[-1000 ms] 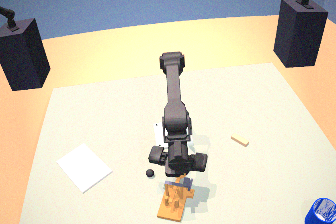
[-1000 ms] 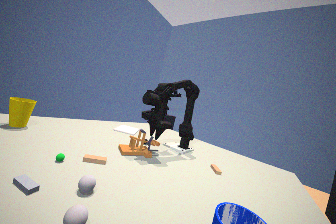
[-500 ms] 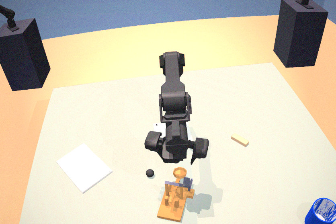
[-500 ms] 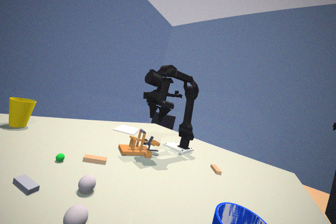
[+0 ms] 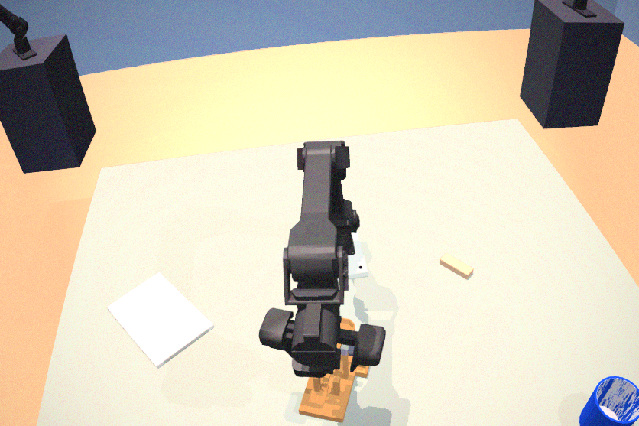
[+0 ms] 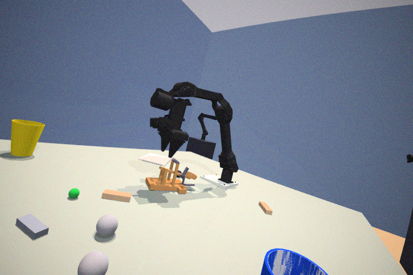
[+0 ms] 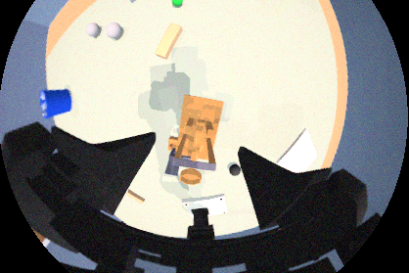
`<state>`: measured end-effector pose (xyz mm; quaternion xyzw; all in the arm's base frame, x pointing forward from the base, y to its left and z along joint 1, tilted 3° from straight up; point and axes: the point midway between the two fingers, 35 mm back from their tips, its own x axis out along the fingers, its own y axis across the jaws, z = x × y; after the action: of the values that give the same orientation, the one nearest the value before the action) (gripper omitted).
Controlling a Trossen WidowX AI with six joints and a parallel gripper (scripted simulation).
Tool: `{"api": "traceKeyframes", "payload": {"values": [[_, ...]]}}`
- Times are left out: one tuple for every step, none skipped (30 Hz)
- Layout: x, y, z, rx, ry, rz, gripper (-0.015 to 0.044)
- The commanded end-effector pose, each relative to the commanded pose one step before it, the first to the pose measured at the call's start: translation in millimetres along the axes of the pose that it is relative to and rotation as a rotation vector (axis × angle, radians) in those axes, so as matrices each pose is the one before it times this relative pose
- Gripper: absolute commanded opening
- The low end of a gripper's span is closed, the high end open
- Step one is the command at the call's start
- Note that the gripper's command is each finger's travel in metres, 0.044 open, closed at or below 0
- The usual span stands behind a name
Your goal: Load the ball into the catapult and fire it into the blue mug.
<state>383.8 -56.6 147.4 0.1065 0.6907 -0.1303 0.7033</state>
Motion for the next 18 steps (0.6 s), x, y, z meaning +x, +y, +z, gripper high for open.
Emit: {"api": "traceKeyframes", "payload": {"values": [[31.79, -0.91, -0.23, -0.0029, 0.00878, -0.00551, 0.0440], [5.85, 0.00, -0.40, 0.0000, 0.00002, -0.00002, 0.0440], [1.95, -0.01, -0.16, 0.0000, 0.00001, -0.00001, 0.0440], [0.00, 0.00, 0.00, 0.0000, 0.00000, 0.00000, 0.0440], [0.00, 0.00, 0.00, 0.0000, 0.00000, 0.00000, 0.0440], [0.00, 0.00, 0.00, 0.0000, 0.00000, 0.00000, 0.0440], [0.26, 0.00, 0.02, 0.0000, 0.00000, 0.00000, 0.0440], [0.79, 0.00, 0.07, 0.0000, -0.00001, 0.00000, 0.0440], [1.04, 0.00, 0.09, 0.0000, -0.00001, 0.00000, 0.0440], [1.54, 0.00, 0.12, 0.0000, -0.00001, 0.00000, 0.0440], [1.62, 0.00, 0.12, 0.0000, -0.00001, -0.00001, 0.0440], [1.64, -0.01, 0.11, 0.0000, -0.00001, -0.00001, 0.0440], [1.63, -0.01, 0.10, 0.0000, -0.00001, -0.00001, 0.0440], [1.63, -0.01, 0.09, 0.0000, -0.00001, -0.00001, 0.0440], [1.63, -0.01, 0.08, 0.0000, -0.00001, -0.00001, 0.0440], [1.63, -0.01, 0.07, 0.0000, -0.00001, -0.00001, 0.0440], [1.63, -0.02, 0.06, 0.0000, -0.00001, -0.00001, 0.0440], [1.63, -0.02, 0.06, 0.0000, 0.00000, -0.00001, 0.0440]]}}
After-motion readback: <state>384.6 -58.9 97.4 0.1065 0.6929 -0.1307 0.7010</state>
